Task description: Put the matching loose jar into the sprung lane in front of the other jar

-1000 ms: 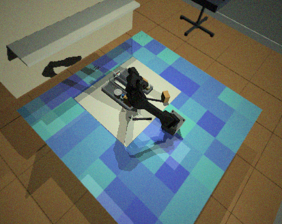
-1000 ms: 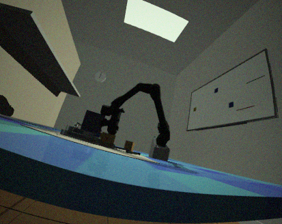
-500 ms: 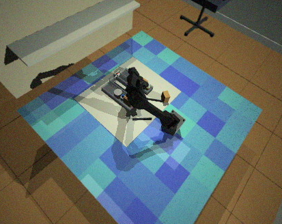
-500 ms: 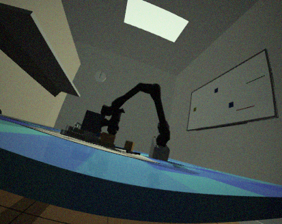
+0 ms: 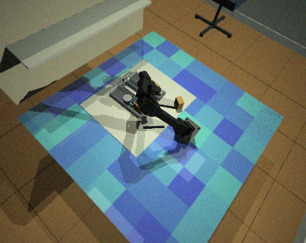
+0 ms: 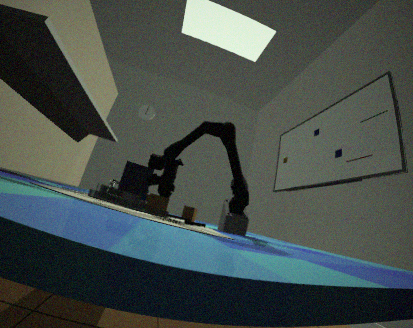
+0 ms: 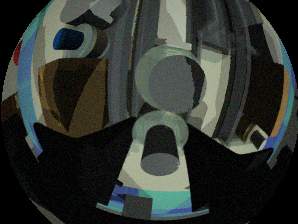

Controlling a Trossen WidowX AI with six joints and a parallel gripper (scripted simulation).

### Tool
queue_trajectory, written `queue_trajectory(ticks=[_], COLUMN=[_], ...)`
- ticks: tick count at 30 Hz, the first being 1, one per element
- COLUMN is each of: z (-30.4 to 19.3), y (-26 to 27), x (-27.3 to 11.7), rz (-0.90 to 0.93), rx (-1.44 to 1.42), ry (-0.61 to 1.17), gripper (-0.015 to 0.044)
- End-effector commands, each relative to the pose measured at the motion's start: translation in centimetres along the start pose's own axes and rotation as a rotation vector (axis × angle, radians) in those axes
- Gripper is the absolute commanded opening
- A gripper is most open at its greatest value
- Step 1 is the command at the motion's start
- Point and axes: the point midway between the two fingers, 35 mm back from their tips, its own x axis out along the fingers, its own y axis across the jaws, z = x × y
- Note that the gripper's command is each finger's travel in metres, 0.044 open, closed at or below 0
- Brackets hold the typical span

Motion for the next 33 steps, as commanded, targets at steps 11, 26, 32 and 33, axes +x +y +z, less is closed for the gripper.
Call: queue_trajectory(ticks=[11,26,32,33], z=[0.02,-0.47,-0.47,-0.47], y=[0.1,-0.02,-0.02,-0.02], x=[0.02,0.02,0.02,0.02], rz=[0.005,0.005,0.005,0.005], rx=[-0.01,-0.01,-0.01,-0.01], ry=[-0.01,-0.01,-0.01,-0.01], gripper=[0.0,0.0,0.0,0.0])
